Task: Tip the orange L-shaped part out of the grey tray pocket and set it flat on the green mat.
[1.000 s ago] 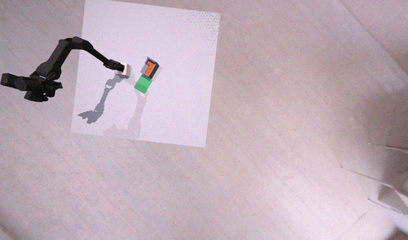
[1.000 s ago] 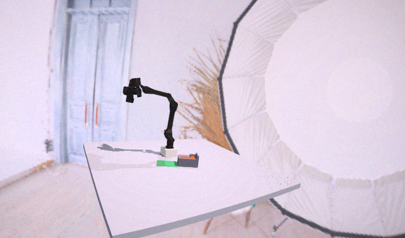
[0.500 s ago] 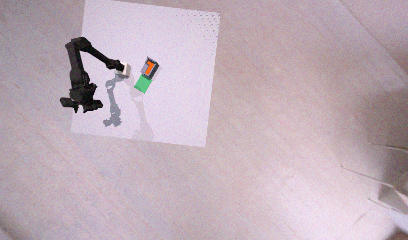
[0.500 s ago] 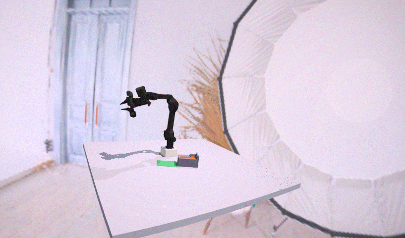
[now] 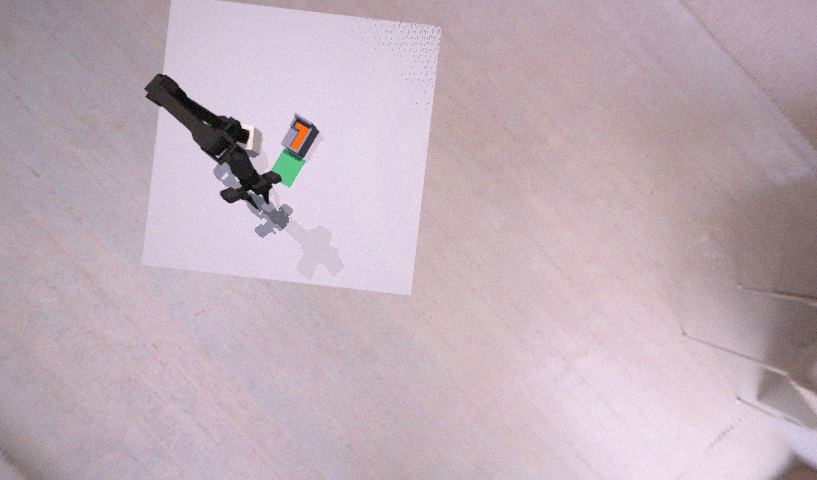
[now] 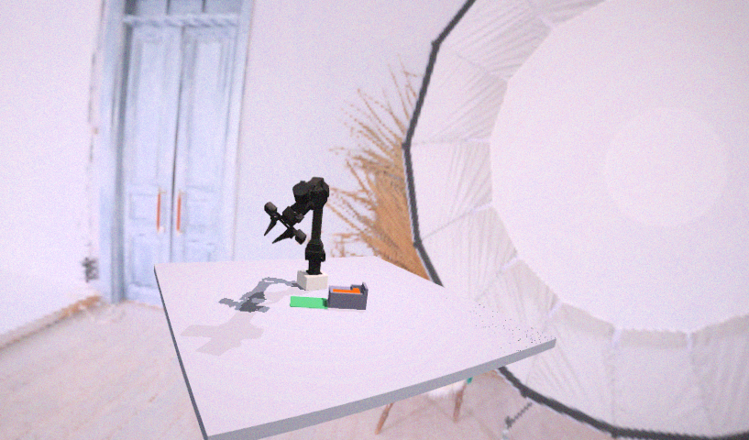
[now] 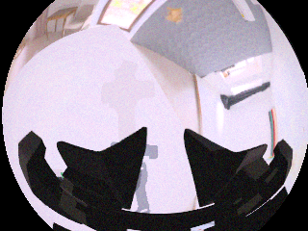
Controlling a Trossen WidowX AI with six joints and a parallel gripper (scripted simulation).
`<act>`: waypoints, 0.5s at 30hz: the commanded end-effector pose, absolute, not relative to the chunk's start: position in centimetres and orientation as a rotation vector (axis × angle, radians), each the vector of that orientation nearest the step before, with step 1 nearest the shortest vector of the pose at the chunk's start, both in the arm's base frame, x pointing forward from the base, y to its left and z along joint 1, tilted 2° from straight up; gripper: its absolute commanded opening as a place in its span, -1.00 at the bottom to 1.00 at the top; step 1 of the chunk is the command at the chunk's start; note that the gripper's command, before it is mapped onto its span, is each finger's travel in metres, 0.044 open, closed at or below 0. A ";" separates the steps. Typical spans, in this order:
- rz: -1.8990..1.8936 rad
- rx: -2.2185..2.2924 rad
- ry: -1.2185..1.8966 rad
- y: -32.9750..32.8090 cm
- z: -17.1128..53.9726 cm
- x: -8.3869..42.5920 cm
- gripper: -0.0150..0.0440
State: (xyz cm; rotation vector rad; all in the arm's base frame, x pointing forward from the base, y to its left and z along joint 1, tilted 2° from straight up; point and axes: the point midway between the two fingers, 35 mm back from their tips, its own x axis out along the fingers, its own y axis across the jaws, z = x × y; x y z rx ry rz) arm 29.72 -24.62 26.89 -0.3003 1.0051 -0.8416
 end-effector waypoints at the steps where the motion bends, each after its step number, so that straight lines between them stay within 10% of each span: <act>1: -0.672 -0.196 1.013 -18.5 23.8 33.1 0.12; 15: -0.241 0.096 1.291 5.4 15.1 32.4 0.12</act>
